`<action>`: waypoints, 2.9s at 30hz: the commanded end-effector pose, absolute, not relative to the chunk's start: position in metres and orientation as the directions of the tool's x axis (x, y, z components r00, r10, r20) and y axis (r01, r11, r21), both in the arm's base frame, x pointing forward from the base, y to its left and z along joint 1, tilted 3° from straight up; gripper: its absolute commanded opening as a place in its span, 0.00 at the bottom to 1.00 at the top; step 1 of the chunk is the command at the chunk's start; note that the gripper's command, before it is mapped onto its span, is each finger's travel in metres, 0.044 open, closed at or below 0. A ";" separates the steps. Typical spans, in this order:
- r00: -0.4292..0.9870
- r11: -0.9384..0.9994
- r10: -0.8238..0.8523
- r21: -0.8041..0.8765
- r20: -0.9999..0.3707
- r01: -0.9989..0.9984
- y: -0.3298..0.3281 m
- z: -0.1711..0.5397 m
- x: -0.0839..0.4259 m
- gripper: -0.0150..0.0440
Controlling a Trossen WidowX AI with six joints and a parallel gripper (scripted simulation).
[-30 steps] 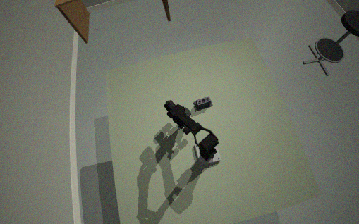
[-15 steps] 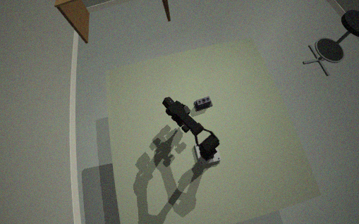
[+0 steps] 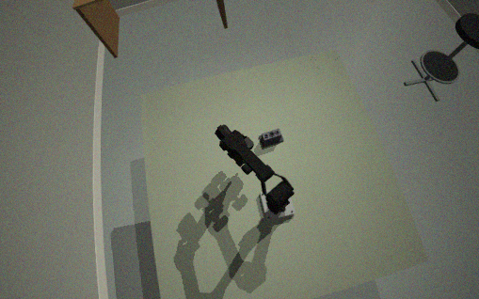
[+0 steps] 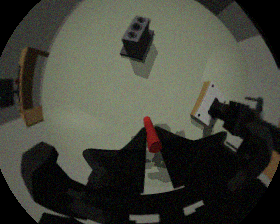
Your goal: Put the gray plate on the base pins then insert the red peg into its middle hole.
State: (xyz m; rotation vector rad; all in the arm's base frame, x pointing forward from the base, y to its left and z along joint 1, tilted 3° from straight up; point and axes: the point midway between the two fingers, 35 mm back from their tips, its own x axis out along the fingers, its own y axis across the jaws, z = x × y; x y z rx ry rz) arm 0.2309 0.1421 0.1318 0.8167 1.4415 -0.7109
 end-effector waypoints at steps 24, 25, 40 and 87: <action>0.022 0.543 0.054 0.048 -0.998 0.838 0.096 0.130 0.284 0.25; 0.022 0.544 0.054 0.048 -0.998 0.838 0.094 0.131 0.286 0.25; 0.025 0.548 0.052 0.050 -0.998 0.835 0.060 0.131 0.313 0.25; 0.033 0.559 0.048 0.054 -0.998 0.827 -0.044 0.126 0.359 0.25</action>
